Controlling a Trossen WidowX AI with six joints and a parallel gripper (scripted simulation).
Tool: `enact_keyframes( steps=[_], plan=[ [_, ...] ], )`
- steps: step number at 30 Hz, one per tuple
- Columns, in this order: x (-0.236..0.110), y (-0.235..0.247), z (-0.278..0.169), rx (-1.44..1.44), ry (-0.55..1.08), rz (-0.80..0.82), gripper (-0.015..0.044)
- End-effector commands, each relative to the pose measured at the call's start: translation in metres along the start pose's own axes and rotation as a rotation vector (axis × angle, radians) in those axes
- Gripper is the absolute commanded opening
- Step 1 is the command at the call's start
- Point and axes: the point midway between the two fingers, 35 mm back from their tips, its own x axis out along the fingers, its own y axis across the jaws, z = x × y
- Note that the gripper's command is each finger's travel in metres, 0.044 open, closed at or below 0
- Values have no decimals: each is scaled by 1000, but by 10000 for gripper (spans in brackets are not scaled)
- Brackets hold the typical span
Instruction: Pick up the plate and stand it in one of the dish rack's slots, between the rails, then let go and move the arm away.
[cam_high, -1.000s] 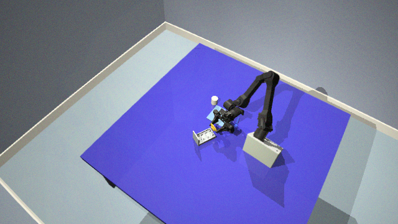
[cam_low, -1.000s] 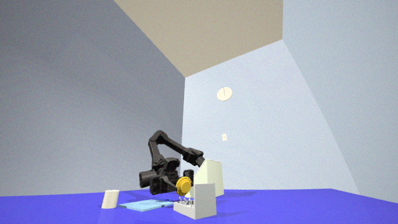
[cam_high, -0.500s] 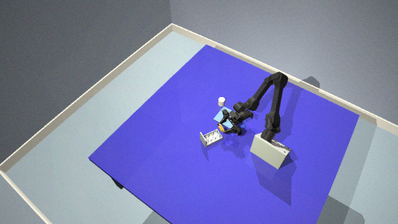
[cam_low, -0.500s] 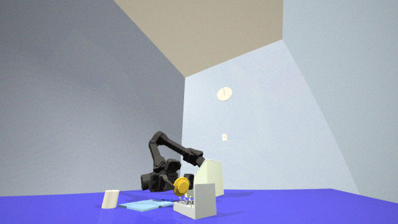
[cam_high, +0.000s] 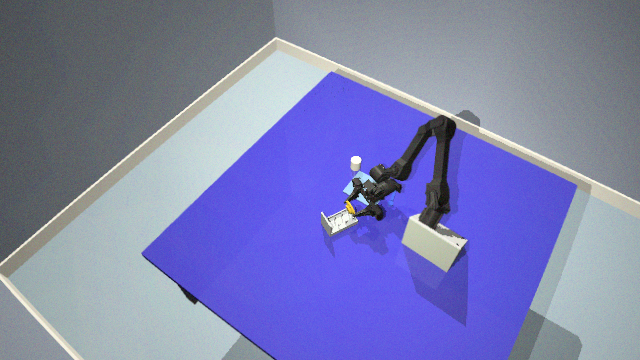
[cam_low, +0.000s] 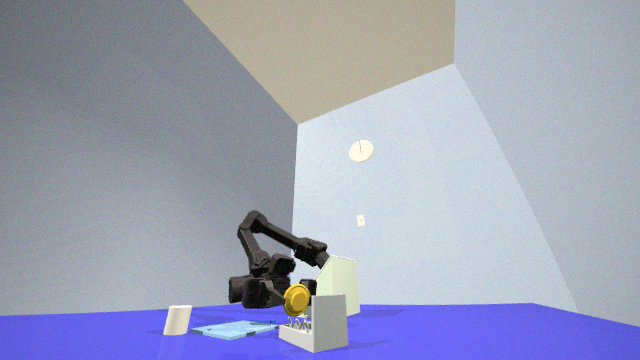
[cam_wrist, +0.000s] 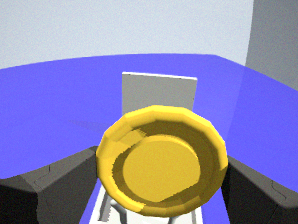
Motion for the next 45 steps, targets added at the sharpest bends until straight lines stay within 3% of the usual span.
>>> enact_keyframes(
  steps=[1,36,45],
  plan=[
    [4,2,1,6,1,3,0],
    [24,9,-12,4,1,9,0],
    [24,8,-12,0,-1,7,236]
  ],
)
